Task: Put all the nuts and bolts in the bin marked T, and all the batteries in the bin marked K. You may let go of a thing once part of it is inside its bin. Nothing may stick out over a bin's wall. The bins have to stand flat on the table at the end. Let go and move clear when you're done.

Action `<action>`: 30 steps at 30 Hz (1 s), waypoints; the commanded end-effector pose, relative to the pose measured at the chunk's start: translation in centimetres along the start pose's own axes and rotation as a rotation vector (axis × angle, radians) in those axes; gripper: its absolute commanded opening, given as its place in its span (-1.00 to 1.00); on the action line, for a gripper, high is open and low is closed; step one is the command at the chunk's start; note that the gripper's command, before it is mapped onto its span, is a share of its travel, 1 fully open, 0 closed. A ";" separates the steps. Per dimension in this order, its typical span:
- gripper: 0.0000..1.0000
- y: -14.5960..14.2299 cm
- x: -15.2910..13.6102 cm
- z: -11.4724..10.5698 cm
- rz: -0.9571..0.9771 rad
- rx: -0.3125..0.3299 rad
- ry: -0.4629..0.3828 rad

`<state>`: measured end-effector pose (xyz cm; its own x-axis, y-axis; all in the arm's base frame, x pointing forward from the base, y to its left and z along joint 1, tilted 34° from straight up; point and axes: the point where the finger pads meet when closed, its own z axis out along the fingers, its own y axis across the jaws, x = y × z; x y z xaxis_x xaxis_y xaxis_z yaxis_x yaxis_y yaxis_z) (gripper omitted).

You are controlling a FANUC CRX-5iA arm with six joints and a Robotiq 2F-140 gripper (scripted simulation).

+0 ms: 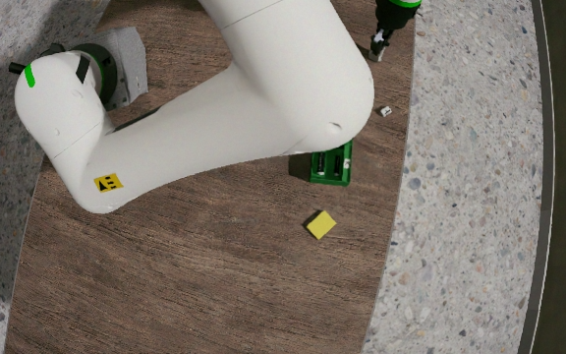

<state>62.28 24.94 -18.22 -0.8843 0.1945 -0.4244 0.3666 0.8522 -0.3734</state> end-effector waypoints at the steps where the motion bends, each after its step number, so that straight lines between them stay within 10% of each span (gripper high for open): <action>1: -0.69 0.0 0.0 0.0 0.000 0.000 0.000; 30: -0.69 0.0 0.0 -5.4 0.000 0.000 0.000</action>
<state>60.86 27.32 -14.17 -0.8844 0.1945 -0.4243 0.3666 0.8522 -0.3733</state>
